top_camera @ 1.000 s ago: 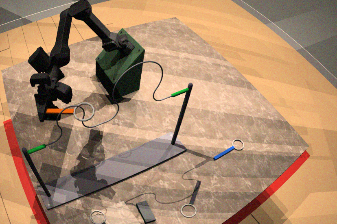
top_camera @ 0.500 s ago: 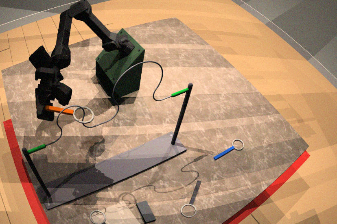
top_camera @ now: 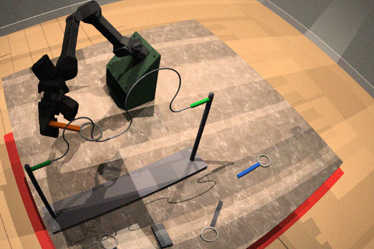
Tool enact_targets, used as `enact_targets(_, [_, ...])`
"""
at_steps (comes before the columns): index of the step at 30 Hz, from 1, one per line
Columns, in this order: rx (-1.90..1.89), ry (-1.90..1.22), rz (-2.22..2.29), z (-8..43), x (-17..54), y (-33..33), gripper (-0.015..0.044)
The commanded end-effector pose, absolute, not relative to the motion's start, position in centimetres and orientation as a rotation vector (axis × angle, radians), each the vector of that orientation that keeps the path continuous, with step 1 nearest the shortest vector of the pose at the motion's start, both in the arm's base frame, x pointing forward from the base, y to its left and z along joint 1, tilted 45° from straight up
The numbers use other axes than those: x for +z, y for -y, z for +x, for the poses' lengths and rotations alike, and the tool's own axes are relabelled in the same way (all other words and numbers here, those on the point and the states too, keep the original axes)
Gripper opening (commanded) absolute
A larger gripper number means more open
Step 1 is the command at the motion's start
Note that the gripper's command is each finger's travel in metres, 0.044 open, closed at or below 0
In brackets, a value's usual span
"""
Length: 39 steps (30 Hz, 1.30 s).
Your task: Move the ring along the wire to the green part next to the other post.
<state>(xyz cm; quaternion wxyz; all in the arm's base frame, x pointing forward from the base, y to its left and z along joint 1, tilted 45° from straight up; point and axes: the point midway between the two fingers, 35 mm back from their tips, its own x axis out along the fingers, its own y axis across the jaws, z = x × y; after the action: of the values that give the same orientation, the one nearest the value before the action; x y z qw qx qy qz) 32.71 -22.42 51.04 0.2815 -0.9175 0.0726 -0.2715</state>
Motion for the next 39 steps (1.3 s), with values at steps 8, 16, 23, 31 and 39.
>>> enact_targets(8, [-0.672,-0.237,-2.281,33.0,48.8,25.1,-0.0150])
enact_targets(16, [-0.625,-0.276,-2.102,33.1,46.5,26.9,-0.0150])
enact_targets(23, [-0.581,-0.309,-1.939,33.2,44.2,28.2,-0.0150])
enact_targets(31, [-0.529,-0.343,-1.746,33.3,41.3,29.2,-0.0150])
enact_targets(39, [-0.475,-0.373,-1.552,33.4,38.2,29.6,-0.0150])
